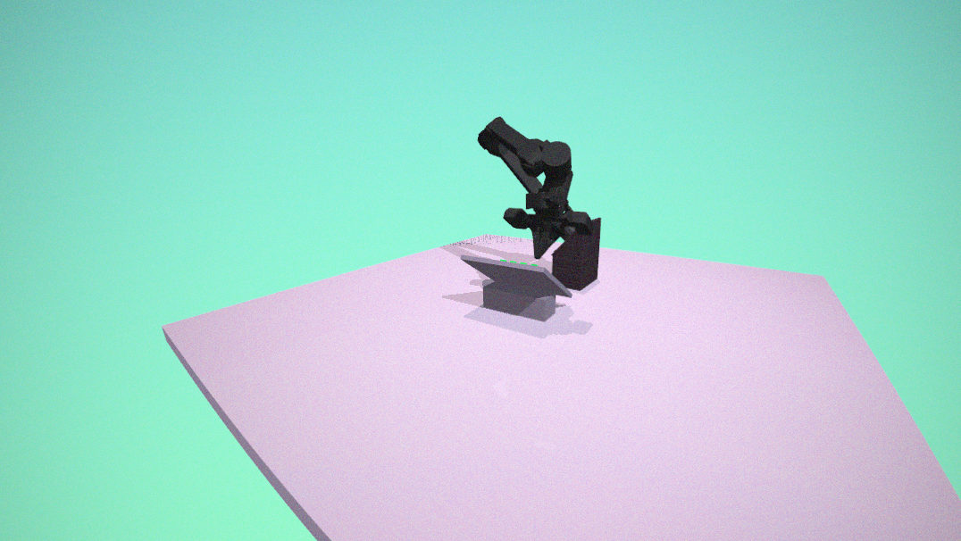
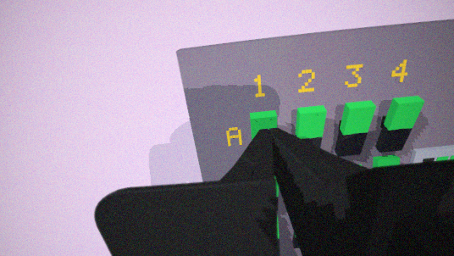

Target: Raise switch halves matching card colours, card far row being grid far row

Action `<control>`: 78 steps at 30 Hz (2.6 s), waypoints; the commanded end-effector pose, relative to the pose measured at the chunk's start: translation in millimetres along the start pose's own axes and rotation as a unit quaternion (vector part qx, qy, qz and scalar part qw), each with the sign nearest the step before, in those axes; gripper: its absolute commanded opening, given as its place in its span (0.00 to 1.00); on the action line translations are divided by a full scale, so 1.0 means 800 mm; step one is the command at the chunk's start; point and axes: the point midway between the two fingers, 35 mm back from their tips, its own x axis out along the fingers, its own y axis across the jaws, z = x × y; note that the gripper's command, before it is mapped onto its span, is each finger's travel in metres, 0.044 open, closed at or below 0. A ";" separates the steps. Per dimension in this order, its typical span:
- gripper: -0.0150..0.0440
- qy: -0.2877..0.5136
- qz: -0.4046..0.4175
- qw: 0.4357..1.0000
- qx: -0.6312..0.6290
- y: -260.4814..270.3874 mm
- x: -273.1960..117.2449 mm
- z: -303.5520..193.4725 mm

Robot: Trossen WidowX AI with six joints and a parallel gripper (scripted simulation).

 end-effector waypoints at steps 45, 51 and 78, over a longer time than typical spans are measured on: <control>0.25 0.002 0.000 1.000 -0.003 0.000 0.020 -0.003; 0.25 0.002 0.000 1.000 -0.003 0.000 0.021 -0.003; 0.25 -0.007 0.002 1.000 -0.004 0.002 -0.047 -0.005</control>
